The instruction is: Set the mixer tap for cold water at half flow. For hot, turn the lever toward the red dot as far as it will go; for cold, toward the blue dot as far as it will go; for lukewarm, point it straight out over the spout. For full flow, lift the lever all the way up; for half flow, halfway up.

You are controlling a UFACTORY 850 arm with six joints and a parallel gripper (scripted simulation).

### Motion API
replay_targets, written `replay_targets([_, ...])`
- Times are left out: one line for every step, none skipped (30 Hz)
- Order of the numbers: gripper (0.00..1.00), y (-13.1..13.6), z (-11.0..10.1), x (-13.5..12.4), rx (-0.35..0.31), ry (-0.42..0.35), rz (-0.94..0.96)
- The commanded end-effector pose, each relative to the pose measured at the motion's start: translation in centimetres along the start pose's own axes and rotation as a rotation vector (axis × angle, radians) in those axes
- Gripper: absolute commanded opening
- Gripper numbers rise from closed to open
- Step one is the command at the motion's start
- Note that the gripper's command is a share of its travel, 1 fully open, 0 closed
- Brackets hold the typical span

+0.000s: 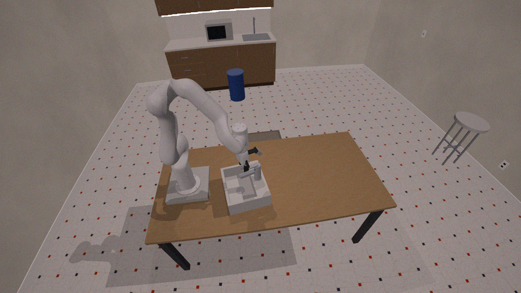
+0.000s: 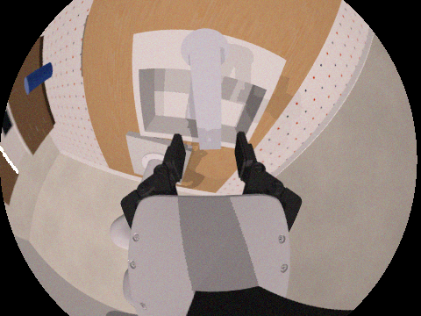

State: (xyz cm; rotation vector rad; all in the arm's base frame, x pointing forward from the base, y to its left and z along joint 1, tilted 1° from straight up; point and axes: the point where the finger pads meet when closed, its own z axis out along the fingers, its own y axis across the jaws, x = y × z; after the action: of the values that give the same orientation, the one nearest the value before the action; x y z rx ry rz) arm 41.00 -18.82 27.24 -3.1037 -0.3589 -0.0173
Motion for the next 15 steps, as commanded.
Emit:
replay_targets([0.65,0.04,-0.08,0.06,-0.001,0.002,0.000])
replay_targets([0.65,0.04,-0.08,0.06,-0.001,0.002,0.000])
replay_targets([0.65,0.04,-0.08,0.06,-0.001,0.002,0.000])
replay_targets([0.65,0.04,-0.08,0.06,-0.001,0.002,0.000])
replay_targets([0.65,0.04,-0.07,0.06,-0.001,0.002,0.000])
replay_targets([0.65,0.04,-0.06,0.06,-0.001,0.002,0.000])
replay_targets([0.65,0.04,-0.05,0.06,-0.001,0.002,0.000])
replay_targets([0.65,0.04,-0.03,0.06,-0.001,0.002,0.000])
replay_targets([0.65,0.04,-0.01,0.06,-0.001,0.002,0.000])
replay_targets([0.65,0.04,0.02,0.06,-0.001,0.002,0.000])
replay_targets([0.65,0.04,0.05,0.06,-0.001,0.002,0.000])
replay_targets([0.65,0.04,0.05,0.06,-0.001,0.002,0.000])
replay_targets([0.65,0.04,0.05,0.06,-0.001,0.002,0.000])
replay_targets([0.65,0.04,0.09,0.06,-0.001,0.002,0.000])
replay_targets([0.65,0.05,0.13,0.06,-0.001,0.002,0.000])
